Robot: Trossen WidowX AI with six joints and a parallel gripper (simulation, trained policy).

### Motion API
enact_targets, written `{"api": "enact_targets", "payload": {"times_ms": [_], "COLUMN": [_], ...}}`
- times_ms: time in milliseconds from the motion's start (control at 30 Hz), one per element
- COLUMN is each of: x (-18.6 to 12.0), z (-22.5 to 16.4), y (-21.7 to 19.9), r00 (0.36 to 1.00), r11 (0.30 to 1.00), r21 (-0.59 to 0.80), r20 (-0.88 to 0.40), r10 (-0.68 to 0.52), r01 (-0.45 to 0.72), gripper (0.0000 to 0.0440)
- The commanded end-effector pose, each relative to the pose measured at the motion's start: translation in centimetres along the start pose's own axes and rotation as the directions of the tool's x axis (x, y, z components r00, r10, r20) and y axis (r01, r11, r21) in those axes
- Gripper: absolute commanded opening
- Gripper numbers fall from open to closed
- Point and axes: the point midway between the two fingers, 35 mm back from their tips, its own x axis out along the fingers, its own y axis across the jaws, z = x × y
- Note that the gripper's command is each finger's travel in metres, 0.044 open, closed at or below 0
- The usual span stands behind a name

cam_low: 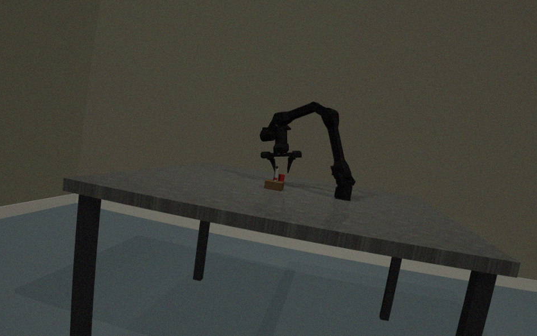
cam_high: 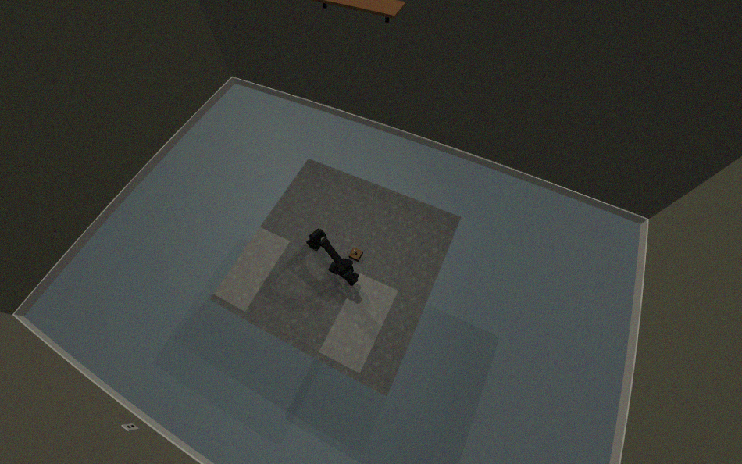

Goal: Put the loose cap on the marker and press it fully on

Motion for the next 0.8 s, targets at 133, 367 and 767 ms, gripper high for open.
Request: {"api": "enact_targets", "payload": {"times_ms": [133,367,767], "x": [2.3,3.7,1.6], "z": [0.5,0.5,0.6], "y": [0.0,0.3,-0.2], "r00": [0.999,0.999,0.998], "r11": [0.998,0.992,0.981], "r21": [-0.062,-0.117,-0.192], "r20": [0.018,0.005,-0.063], "r10": [0.029,0.045,-0.02], "r01": [-0.028,-0.044,0.008], "gripper": [0.0258,0.0237,0.0074]}}
